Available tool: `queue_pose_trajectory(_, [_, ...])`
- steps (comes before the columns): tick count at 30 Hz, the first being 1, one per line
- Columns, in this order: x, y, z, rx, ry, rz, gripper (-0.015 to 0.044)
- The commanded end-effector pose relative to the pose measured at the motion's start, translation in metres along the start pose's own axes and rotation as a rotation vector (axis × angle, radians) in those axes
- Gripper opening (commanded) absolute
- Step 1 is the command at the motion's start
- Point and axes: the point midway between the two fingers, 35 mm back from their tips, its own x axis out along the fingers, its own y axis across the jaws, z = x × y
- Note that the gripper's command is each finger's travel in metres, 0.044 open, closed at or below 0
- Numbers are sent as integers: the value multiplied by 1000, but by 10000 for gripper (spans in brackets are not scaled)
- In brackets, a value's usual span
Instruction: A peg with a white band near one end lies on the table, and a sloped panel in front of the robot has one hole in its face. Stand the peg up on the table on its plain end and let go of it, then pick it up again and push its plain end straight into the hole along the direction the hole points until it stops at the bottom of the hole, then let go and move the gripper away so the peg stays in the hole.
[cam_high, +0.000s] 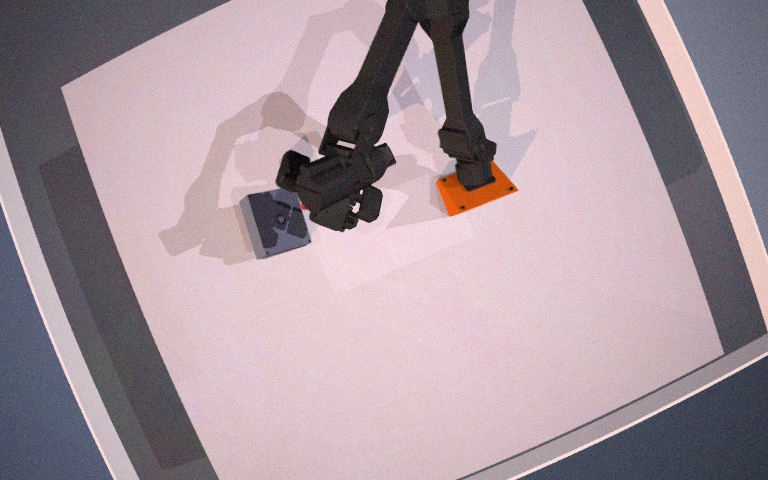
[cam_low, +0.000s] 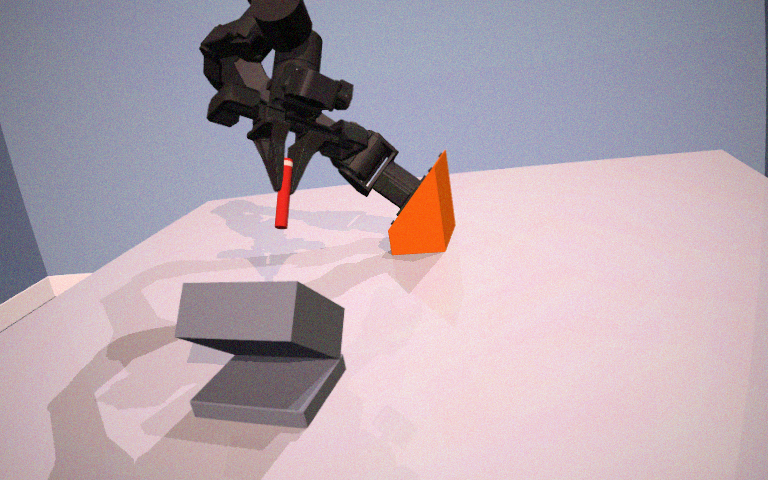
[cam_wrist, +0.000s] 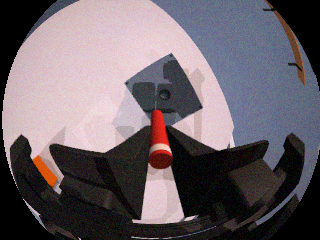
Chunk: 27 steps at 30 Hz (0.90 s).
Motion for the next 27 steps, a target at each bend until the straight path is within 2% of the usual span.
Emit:
queue_pose_trajectory(1, [4,-1,1,-8,0,-4,0])
queue_pose_trajectory(27, [33,-8,10,-41,-15,-35,0])
